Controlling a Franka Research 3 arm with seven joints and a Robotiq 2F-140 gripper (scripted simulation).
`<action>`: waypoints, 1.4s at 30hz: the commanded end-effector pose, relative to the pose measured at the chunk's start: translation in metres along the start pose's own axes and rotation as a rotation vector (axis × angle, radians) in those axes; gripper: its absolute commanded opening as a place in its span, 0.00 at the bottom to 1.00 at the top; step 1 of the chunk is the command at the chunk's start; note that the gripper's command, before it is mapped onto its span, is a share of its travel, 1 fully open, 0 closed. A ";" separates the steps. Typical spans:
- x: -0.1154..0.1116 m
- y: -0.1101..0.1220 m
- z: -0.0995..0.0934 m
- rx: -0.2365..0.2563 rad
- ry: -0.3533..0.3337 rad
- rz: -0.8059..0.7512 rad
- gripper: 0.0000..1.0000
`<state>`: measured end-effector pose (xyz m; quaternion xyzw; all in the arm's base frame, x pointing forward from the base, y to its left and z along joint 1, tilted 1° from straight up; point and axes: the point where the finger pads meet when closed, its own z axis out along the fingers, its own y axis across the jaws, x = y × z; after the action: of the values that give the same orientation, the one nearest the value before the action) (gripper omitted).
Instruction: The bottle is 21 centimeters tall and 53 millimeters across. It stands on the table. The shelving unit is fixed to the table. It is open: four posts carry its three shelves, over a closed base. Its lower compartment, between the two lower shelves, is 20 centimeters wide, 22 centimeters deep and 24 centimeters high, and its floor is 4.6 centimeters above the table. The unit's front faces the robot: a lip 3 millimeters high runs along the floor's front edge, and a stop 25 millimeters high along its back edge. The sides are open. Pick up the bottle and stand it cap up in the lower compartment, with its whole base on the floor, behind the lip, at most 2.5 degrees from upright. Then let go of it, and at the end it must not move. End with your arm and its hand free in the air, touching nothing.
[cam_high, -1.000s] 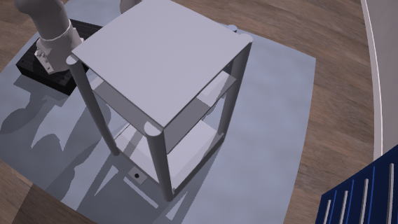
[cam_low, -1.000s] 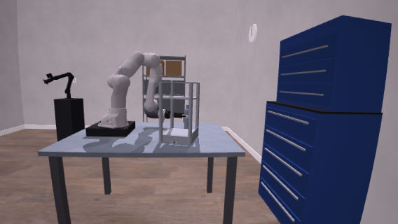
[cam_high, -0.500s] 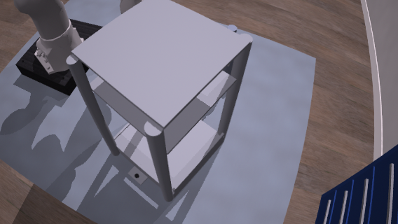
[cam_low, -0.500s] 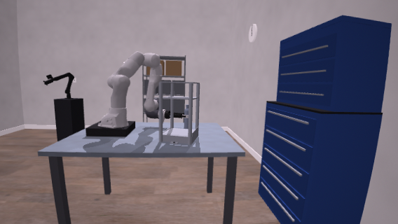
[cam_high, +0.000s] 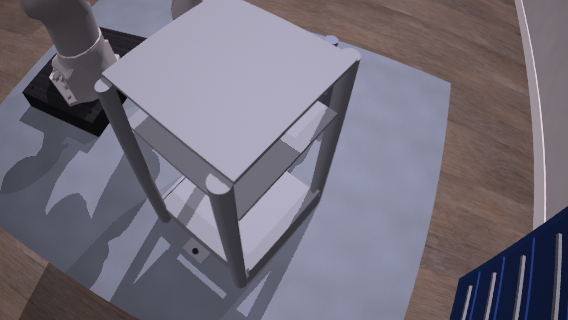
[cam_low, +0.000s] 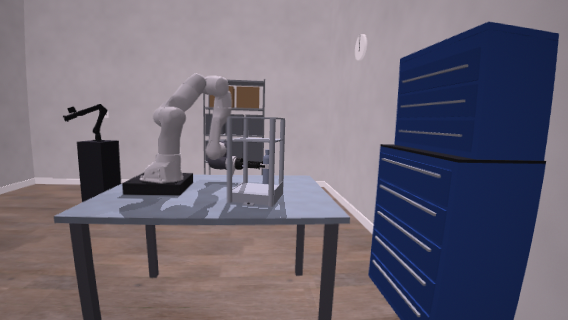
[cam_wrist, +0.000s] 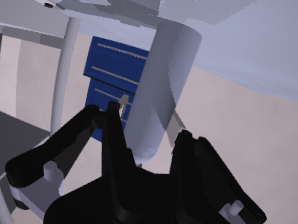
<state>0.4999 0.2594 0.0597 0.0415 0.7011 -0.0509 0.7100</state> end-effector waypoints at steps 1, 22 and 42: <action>-0.001 0.002 0.000 -0.003 -0.003 0.007 0.44; -0.001 0.002 0.000 -0.003 -0.003 0.007 0.00; -0.001 0.002 0.000 -0.003 -0.003 0.007 0.00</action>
<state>0.4999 0.2597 0.0598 0.0414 0.7010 -0.0505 0.7101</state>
